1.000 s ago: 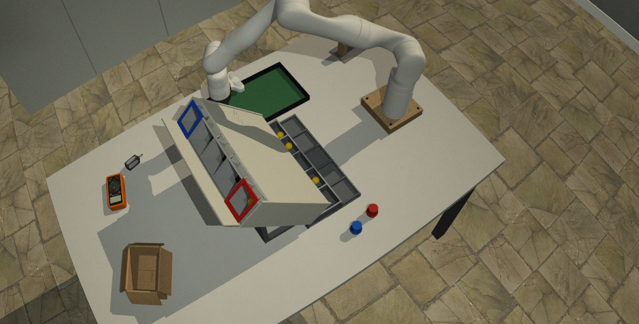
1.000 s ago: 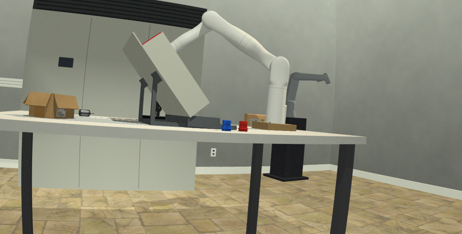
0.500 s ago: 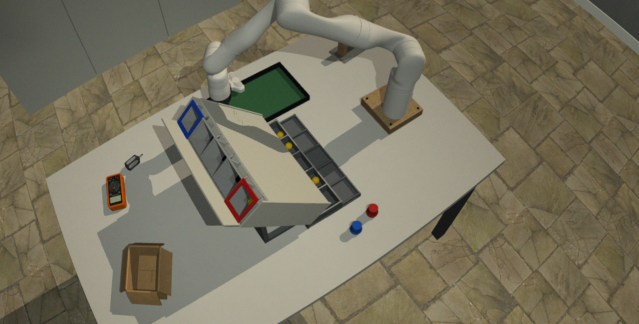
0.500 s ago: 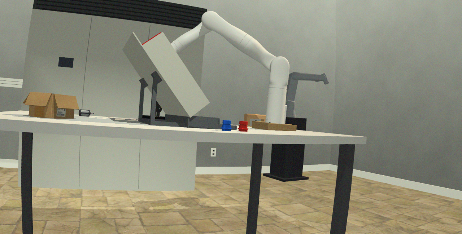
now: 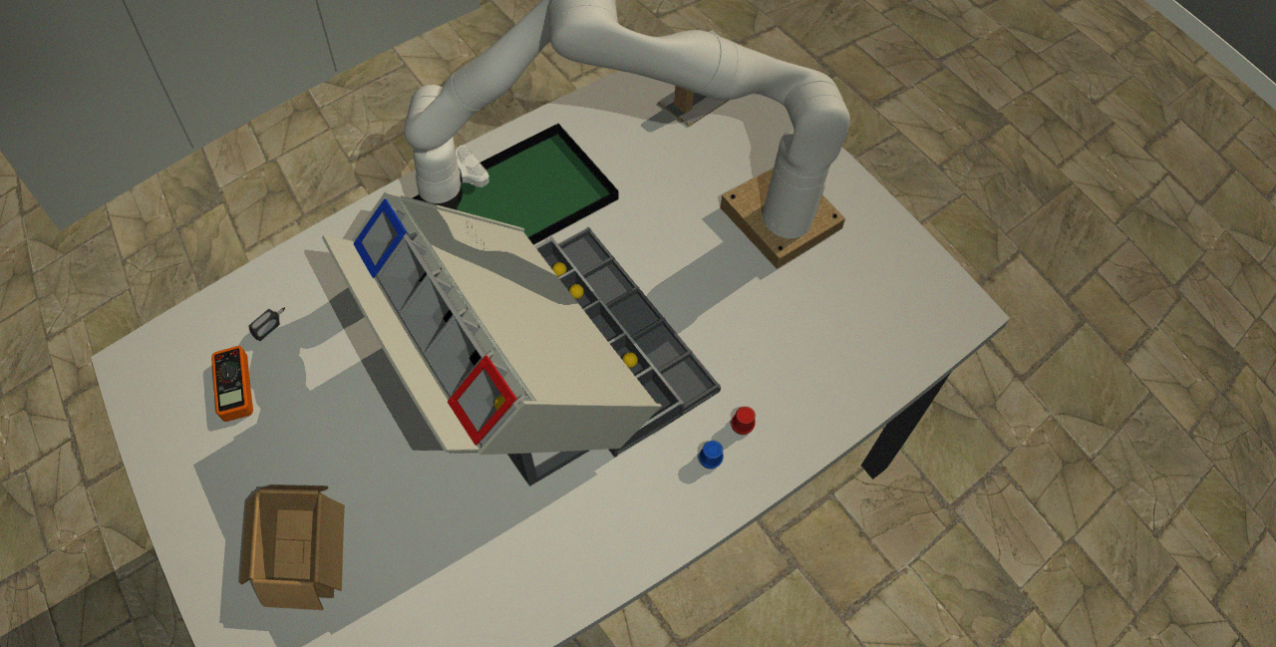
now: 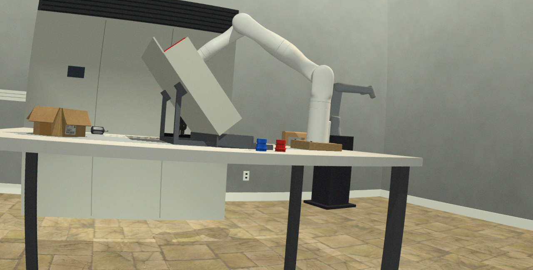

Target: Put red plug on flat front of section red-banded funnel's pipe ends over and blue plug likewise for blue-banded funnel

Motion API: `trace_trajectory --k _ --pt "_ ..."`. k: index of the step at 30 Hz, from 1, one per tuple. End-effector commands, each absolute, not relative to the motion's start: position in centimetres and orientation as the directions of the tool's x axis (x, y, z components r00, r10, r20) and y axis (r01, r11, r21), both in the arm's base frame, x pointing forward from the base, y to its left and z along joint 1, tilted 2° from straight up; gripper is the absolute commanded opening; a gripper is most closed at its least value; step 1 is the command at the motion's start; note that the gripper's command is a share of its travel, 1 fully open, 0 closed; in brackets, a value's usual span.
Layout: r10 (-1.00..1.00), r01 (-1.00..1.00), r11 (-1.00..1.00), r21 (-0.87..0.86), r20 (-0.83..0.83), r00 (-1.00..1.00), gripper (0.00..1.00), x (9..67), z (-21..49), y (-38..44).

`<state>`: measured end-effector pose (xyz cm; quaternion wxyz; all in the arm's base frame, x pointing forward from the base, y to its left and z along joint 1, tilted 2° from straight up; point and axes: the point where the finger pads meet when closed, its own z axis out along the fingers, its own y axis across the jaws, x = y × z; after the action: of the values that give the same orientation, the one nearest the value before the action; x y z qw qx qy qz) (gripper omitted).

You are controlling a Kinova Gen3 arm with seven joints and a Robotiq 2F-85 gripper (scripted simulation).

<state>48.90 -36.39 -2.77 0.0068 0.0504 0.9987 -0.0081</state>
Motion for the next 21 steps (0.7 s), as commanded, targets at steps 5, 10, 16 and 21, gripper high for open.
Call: trace_trajectory --k 5,10,16,21 --pt "0.1 0.101 0.995 -0.017 -0.017 -0.995 0.5 48.99 -2.94 -36.23" --pt "0.1 0.101 0.995 -0.017 -0.017 -0.995 0.5 48.99 -2.94 -36.23" --pt "0.1 0.101 0.995 -0.017 -0.017 -0.995 0.5 48.99 -2.94 -36.23" --pt "0.099 0.099 0.995 -0.017 -0.017 -0.995 0.0 49.02 -2.65 -36.39"
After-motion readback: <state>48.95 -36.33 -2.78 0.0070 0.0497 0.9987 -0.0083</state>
